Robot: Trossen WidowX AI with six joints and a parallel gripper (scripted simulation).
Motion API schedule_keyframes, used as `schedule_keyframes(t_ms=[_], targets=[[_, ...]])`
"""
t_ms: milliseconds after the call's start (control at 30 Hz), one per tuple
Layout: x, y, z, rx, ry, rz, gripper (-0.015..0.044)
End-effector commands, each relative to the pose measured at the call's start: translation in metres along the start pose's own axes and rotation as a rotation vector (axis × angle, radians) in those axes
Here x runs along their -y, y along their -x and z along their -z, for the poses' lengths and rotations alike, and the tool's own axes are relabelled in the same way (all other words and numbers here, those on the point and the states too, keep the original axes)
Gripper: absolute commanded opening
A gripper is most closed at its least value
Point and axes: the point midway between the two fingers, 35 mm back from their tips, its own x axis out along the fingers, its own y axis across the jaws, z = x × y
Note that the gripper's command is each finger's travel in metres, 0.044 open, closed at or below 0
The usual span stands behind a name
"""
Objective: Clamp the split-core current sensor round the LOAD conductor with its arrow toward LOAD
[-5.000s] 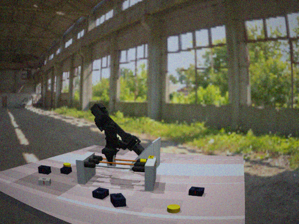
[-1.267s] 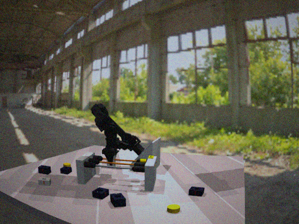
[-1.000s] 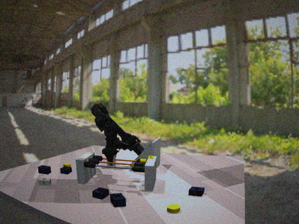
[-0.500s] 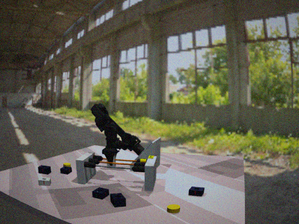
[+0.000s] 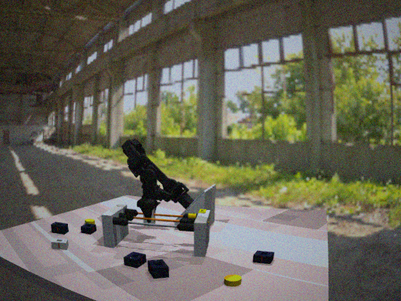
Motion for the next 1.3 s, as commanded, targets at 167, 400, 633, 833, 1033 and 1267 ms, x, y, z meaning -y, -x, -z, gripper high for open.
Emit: schedule_keyframes(t_ms=[167,400,633,833,1033,1267], targets=[[0.0,0.0,0.0,0.001,-0.001,0.0,0.0269],[0.0,0.0,0.0,0.001,-0.001,0.0,0.044],[0.0,0.0,0.0,0.001,-0.001,0.0,0.044],[-0.006,0.05,-0.004,-0.007,-0.002,0.097,0.044],[-0.025,0.108,-0.005,-0.005,-0.001,0.223,0.044],[-0.025,0.108,-0.005,-0.005,-0.001,0.223,0.044]])
